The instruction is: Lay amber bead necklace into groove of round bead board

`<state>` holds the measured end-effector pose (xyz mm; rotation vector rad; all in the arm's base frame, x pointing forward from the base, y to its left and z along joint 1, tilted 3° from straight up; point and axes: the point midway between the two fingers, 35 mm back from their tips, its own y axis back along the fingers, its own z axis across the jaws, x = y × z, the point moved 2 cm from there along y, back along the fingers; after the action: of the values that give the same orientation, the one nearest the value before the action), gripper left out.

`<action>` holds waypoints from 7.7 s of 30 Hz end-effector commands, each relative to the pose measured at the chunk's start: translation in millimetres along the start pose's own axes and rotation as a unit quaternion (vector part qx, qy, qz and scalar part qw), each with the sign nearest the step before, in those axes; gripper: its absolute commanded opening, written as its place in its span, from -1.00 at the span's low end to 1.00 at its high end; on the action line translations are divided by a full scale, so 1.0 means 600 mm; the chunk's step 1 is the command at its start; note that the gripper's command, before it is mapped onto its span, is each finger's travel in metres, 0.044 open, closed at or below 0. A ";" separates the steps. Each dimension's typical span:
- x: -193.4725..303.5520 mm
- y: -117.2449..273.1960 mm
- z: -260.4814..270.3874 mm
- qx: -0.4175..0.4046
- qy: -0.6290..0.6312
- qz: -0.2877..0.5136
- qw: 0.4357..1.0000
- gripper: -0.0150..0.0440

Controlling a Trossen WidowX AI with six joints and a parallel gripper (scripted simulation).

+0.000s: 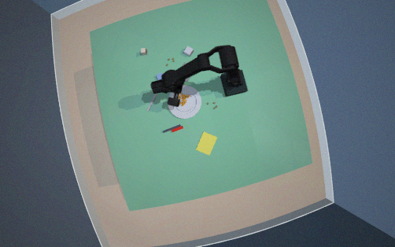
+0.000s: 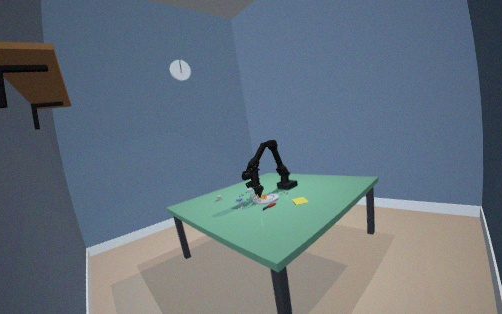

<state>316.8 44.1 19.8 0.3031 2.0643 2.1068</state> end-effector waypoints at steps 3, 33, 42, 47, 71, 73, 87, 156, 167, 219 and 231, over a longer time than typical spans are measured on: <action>0.012 0.015 0.017 -0.001 0.172 0.001 0.985 0.80; 0.041 0.034 0.057 0.001 0.572 -0.006 0.820 0.80; 0.043 0.011 0.057 -0.001 0.573 -0.003 0.819 0.80; 0.044 -0.002 0.056 -0.001 0.574 -0.001 0.819 0.80; 0.043 -0.011 0.056 0.001 0.573 -0.002 0.820 -0.16; 0.043 -0.011 0.056 0.001 0.573 -0.002 0.820 -0.21; 0.043 -0.011 0.056 0.001 0.573 -0.002 0.820 -0.49; 0.041 0.013 0.053 -0.001 0.574 0.000 0.819 1.00; 0.041 0.016 0.053 -0.002 0.575 0.001 0.818 1.00; 0.022 0.007 0.115 -0.001 0.740 -0.004 0.672 -0.08; 0.024 -0.013 0.113 -0.003 0.741 -0.001 0.671 -0.08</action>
<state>322.9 113.8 16.4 -2.0908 2.4315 2.5168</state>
